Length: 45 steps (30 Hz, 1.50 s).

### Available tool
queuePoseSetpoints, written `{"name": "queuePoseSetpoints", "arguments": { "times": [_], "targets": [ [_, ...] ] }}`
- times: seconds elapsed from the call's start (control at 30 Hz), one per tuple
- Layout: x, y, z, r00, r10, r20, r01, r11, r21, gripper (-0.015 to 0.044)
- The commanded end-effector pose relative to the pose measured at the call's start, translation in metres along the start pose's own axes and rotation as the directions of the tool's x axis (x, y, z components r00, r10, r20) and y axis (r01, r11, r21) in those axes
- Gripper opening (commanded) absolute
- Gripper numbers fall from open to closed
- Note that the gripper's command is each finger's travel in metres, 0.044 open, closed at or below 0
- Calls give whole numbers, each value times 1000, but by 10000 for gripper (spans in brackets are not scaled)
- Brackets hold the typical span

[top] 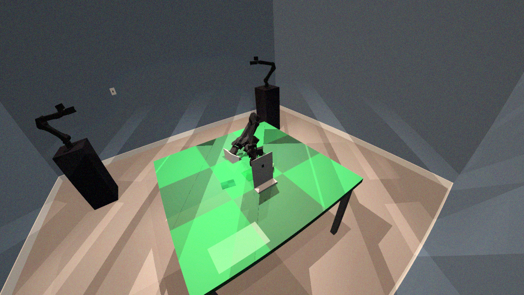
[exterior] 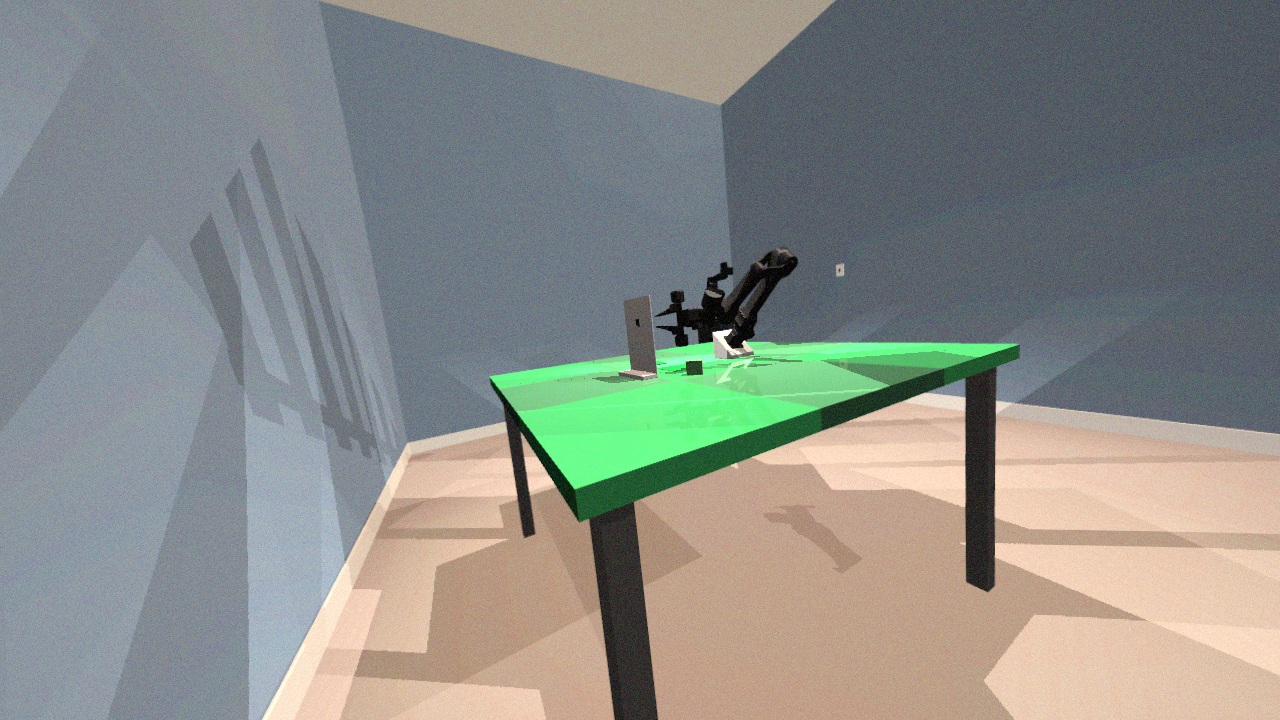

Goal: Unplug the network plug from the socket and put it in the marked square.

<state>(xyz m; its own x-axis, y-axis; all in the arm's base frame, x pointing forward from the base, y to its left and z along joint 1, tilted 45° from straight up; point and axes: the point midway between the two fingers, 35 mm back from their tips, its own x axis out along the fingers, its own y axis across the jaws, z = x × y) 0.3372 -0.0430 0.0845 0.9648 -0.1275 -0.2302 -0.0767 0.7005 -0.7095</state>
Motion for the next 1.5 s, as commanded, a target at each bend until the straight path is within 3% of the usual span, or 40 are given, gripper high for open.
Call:
{"name": "queuePoseSetpoints", "arguments": {
  "times": [0.0, 0.97, 1.47],
  "targets": [
    [7, -2, 2, 1000, -7, 1, 7, 1000, 2, 156],
    [47, -2, 14, 1000, -9, 2, 9, 1000, 3, 156],
    [47, -2, 14, 1000, -9, 2, 9, 1000, 3, 56]
  ]
}}
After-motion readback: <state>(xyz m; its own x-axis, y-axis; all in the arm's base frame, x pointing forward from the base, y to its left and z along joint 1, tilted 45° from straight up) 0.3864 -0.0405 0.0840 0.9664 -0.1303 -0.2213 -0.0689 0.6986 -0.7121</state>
